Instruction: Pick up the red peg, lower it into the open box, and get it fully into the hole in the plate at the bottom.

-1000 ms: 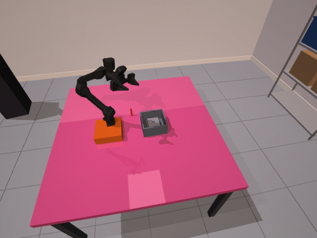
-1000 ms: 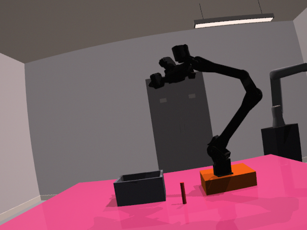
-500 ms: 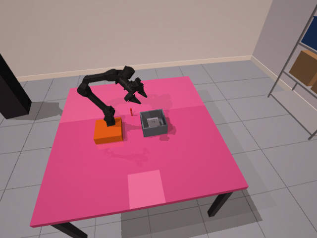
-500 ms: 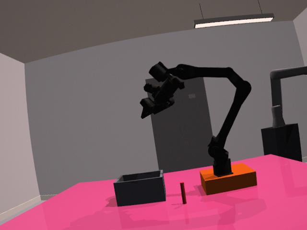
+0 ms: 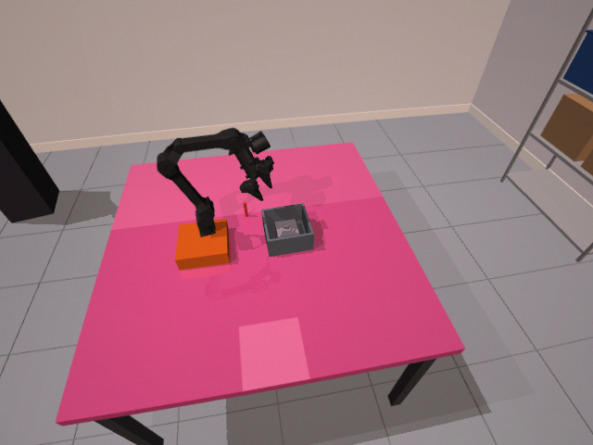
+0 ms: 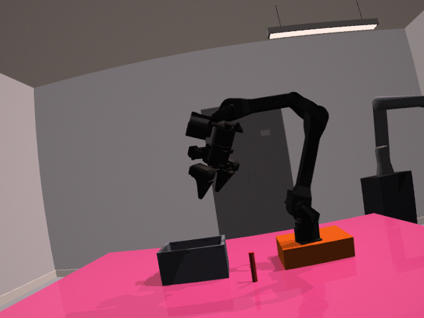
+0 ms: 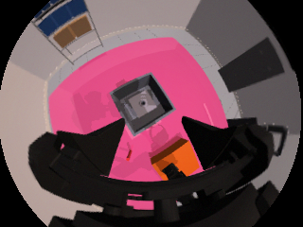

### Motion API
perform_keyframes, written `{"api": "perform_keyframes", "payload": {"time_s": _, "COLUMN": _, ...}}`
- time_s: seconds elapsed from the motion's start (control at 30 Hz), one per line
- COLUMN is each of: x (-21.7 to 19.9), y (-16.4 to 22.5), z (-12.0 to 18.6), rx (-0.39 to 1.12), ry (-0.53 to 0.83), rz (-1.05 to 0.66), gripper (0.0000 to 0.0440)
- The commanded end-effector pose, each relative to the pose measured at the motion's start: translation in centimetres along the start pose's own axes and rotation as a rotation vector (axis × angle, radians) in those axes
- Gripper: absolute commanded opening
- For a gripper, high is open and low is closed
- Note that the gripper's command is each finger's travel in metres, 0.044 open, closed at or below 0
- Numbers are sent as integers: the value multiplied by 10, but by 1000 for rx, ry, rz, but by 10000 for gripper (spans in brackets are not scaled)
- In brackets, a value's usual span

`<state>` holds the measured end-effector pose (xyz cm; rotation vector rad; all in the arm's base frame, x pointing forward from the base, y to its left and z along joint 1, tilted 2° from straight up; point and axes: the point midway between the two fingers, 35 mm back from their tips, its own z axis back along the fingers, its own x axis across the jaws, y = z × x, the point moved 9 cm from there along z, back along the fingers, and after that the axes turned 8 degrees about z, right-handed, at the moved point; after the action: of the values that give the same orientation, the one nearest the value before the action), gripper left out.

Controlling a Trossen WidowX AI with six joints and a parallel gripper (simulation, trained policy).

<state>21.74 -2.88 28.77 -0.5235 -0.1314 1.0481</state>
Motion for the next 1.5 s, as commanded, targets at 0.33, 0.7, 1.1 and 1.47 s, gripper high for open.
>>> {"api": "perform_keyframes", "payload": {"time_s": 0.33, "x": 70, "y": 49, "z": -11, "rx": 300, "ry": 16, "rz": -34, "gripper": 440}}
{"api": "perform_keyframes", "payload": {"time_s": 0.7, "x": 110, "y": 95, "z": -22, "rx": 444, "ry": 90, "rz": -49, "gripper": 440}}
{"api": "perform_keyframes", "payload": {"time_s": 1.1, "x": 135, "y": 134, "z": -57, "rx": 458, "ry": 121, "rz": -40, "gripper": 440}}
{"api": "perform_keyframes", "payload": {"time_s": 1.47, "x": 144, "y": 158, "z": -98, "rx": 413, "ry": 93, "rz": -33, "gripper": 440}}
